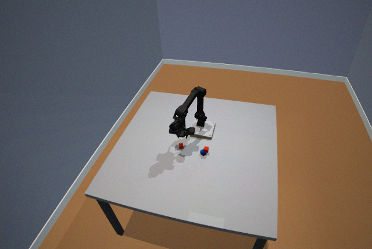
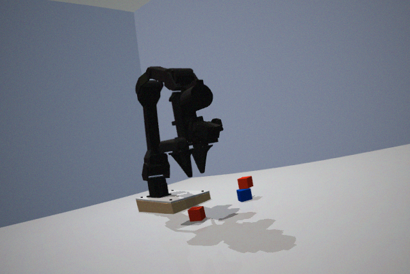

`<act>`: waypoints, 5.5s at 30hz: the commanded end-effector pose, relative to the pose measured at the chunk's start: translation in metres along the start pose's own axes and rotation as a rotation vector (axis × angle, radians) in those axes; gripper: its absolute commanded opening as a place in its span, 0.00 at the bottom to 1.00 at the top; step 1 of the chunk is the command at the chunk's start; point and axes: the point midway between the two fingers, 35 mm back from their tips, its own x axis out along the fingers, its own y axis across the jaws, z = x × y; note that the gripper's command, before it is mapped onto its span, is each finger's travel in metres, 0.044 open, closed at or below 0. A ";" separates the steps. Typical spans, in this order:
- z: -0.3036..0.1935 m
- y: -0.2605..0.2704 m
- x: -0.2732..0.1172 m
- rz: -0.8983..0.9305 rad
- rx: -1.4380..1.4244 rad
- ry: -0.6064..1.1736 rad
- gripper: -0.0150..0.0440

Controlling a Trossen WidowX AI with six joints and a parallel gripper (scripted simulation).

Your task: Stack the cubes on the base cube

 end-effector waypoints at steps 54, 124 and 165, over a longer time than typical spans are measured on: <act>-0.012 -0.019 0.103 0.003 -0.218 -0.007 0.53; 0.018 0.033 -0.003 0.006 0.444 -0.005 0.43; 0.042 0.133 0.001 0.021 1.509 0.003 0.43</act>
